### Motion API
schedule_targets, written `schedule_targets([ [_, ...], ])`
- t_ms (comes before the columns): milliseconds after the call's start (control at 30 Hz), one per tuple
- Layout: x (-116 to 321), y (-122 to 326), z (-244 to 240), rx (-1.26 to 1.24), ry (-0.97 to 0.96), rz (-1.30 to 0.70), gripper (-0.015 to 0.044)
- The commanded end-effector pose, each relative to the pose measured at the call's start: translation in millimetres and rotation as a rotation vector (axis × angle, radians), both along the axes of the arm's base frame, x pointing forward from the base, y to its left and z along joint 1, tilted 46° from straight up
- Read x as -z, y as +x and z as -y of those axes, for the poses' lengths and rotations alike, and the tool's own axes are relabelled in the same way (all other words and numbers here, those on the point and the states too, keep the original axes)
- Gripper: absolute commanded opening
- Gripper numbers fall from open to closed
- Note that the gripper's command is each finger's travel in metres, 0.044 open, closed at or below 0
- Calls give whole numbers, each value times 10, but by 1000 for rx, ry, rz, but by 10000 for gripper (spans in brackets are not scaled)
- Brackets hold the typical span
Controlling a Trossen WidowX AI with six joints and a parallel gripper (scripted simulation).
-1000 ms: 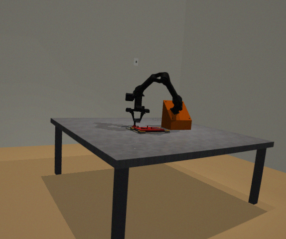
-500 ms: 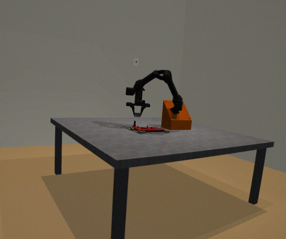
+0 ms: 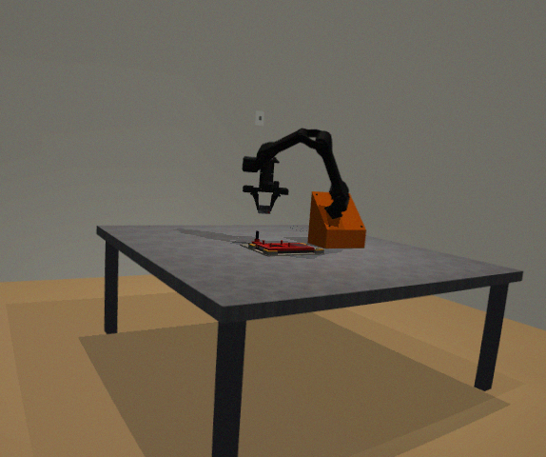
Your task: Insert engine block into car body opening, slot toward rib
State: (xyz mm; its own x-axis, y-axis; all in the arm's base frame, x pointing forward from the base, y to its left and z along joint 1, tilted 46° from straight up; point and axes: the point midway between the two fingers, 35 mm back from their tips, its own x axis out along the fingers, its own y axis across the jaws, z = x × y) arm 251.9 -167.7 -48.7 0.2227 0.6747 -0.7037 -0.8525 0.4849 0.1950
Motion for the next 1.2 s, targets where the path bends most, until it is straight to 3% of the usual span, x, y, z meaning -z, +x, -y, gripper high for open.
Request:
schedule_targets([
  [0,-14,3,14,17,0,-16,0],
  [1167,50,20,-50,854,265,-814,0],
])
